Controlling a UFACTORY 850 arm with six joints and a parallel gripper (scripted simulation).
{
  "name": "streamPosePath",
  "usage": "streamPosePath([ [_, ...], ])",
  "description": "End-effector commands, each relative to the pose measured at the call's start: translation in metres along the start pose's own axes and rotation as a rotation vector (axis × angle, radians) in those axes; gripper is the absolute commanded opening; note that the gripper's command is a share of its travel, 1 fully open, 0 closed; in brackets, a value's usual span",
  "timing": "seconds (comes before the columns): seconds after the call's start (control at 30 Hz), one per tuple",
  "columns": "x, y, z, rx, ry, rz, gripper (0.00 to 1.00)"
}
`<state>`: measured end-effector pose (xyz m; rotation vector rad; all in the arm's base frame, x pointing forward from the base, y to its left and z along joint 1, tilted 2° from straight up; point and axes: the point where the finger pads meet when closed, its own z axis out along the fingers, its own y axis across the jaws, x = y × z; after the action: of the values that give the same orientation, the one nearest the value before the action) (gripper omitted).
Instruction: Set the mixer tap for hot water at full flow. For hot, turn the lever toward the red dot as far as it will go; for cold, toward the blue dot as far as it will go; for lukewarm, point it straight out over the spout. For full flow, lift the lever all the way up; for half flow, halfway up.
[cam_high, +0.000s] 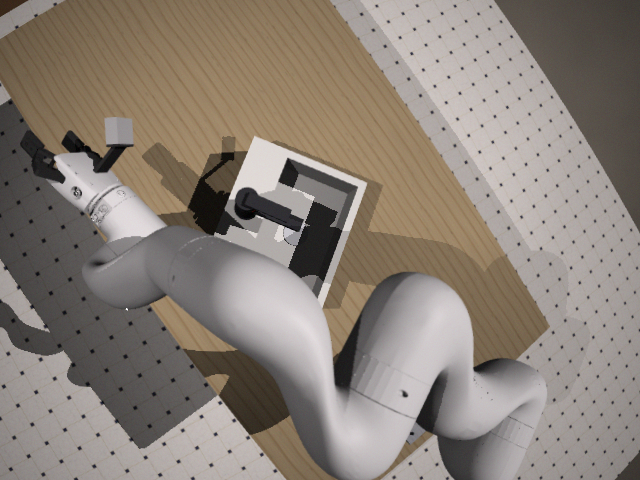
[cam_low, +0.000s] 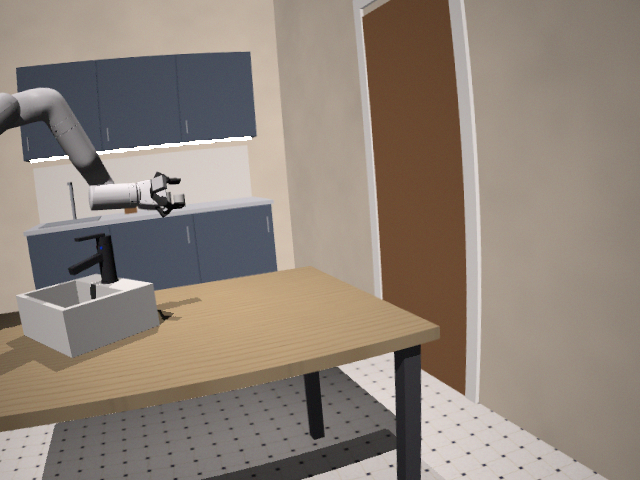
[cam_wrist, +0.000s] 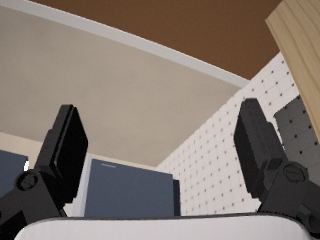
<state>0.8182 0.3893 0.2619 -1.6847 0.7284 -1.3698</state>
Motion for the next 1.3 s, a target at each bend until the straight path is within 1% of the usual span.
streamPosePath([
  [0.0,0.001,-0.002,0.000,0.003,0.001,0.001,1.00],
  [0.57,0.001,-0.002,0.000,0.002,0.001,0.001,1.00],
  [0.7,0.005,-0.001,0.000,-0.006,0.011,0.002,1.00],
  [0.8,0.016,0.003,-0.001,-0.028,0.038,0.006,1.00],
  [0.87,0.028,0.007,-0.002,-0.055,0.068,0.011,1.00],
  [1.0,0.066,0.021,-0.009,-0.141,0.158,0.029,1.00],
  [1.1,0.066,0.021,-0.009,-0.141,0.158,0.029,1.00],
  [1.2,0.103,0.038,-0.022,-0.237,0.249,0.052,1.00],
  [1.27,0.103,0.038,-0.022,-0.237,0.249,0.052,1.00],
])
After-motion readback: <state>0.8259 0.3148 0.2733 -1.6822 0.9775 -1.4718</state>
